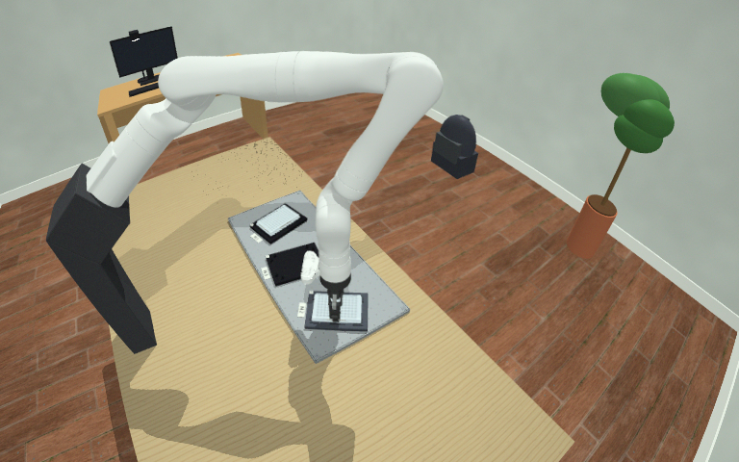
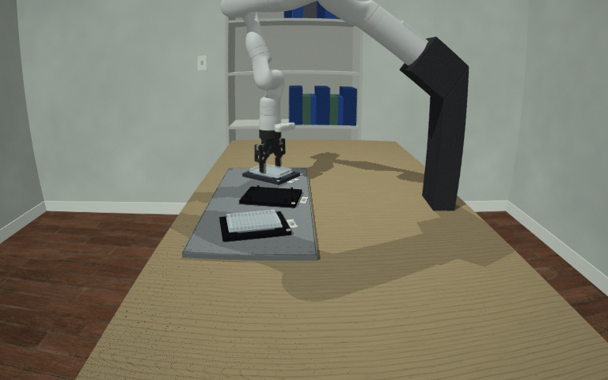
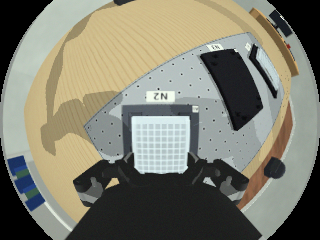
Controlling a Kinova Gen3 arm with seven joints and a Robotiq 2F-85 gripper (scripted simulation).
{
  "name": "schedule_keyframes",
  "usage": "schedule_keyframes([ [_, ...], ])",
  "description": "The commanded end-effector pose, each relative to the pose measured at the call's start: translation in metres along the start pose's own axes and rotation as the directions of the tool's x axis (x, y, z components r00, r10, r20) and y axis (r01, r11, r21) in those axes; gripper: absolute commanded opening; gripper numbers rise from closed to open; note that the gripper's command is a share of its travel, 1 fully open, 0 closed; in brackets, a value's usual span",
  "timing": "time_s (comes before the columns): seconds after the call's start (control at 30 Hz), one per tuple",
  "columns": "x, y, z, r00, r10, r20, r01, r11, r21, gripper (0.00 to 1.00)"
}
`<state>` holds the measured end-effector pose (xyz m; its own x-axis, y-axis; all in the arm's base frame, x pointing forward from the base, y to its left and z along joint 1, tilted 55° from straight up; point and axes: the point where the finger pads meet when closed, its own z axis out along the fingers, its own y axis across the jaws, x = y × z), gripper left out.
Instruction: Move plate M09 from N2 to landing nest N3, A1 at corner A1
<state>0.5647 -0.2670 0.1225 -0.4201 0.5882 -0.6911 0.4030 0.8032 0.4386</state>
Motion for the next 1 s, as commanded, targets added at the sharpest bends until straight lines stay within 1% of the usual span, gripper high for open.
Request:
schedule_keyframes([
  [0.0,-0.0005,-0.0003,0.0002,1.000,0.001,0.001,-0.001,1.000,0.000,0.00],
  [0.97,-0.0005,-0.0003,-0.0080,1.000,0.001,0.001,-0.001,1.000,0.000,0.00],
])
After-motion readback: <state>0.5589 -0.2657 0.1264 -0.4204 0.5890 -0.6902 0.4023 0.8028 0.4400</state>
